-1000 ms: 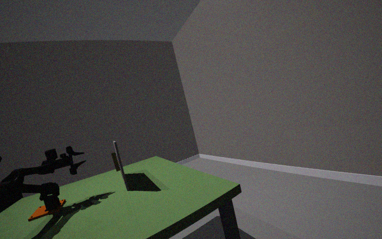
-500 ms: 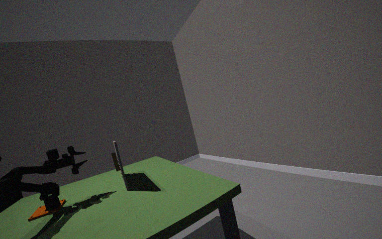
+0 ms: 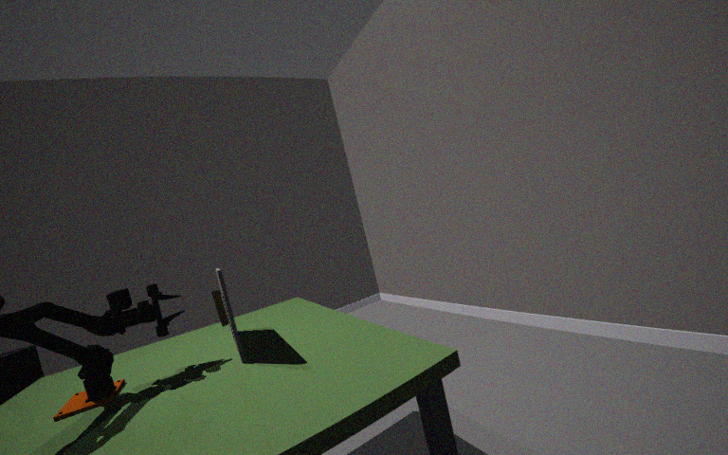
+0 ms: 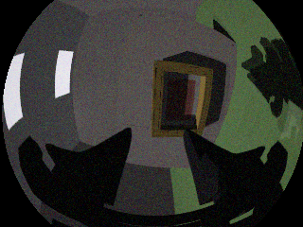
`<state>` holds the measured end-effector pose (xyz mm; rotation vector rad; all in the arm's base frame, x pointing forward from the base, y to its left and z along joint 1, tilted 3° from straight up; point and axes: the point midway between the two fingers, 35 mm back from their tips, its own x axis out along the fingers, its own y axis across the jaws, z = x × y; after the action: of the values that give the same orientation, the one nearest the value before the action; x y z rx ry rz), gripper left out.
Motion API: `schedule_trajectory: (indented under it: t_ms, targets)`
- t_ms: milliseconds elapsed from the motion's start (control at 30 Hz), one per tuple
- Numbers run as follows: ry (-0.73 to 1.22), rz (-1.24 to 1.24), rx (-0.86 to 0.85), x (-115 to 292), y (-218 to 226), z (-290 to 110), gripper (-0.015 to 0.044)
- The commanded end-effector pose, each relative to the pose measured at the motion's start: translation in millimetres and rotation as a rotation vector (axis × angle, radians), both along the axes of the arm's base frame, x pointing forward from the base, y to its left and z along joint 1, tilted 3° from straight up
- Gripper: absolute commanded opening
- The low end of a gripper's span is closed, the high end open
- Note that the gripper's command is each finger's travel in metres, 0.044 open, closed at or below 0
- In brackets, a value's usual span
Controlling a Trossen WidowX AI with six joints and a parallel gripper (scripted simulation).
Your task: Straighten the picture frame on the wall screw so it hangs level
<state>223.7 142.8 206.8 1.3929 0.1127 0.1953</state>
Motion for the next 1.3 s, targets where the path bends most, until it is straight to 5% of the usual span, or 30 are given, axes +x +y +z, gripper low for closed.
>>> schedule_trajectory:
  t_ms: [0,400,733,1267]
  targets:
    - [0.001,0.004,0.007,1,0,-1,0.026]
    - [0.001,0.004,0.007,8,3,1,0.026]
    - [-0.006,0.004,0.008,78,16,3,0.026]
    - [-0.006,0.004,0.008,79,16,3,0.026]
